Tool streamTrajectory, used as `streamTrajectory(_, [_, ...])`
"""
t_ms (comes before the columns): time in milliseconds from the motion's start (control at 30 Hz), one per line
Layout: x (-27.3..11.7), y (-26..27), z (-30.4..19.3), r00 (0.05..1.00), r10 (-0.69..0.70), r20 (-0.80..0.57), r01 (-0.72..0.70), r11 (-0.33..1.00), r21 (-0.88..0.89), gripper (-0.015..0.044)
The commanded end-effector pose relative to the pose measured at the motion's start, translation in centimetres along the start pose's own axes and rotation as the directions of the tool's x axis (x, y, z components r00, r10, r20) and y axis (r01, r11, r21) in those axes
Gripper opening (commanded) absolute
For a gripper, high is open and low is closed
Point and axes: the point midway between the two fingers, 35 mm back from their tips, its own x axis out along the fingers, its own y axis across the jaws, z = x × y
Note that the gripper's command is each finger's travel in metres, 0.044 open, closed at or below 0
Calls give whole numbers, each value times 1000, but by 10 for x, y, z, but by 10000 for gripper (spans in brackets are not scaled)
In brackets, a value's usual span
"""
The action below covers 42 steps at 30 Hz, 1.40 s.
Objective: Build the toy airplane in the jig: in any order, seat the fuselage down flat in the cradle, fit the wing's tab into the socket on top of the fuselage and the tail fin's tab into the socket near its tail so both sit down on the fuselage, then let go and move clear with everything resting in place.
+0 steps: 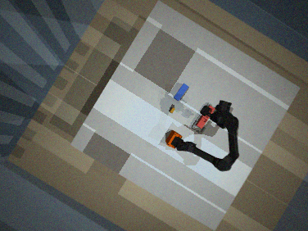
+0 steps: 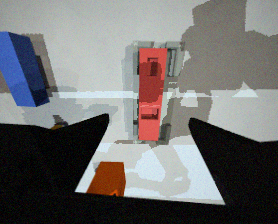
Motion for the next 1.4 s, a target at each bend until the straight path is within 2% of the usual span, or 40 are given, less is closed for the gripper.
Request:
streamTrajectory(0, [-1, 18, 10, 1000, 8, 0, -8, 1000, 6, 440])
streamTrajectory(267, [-1, 134, 46, 1000, 27, 3, -27, 1000, 5, 440])
streamTrajectory(533, [14, 250, 39, 1000, 17, 2, -17, 1000, 11, 440])
streamTrajectory(767, [17, 253, 38, 1000, 16, 2, -16, 1000, 12, 440])
streamTrajectory(900, [50, 253, 38, 1000, 15, 2, -15, 1000, 12, 440])
streamTrajectory(1367, [66, 253, 38, 1000, 14, 2, -14, 1000, 12, 440])
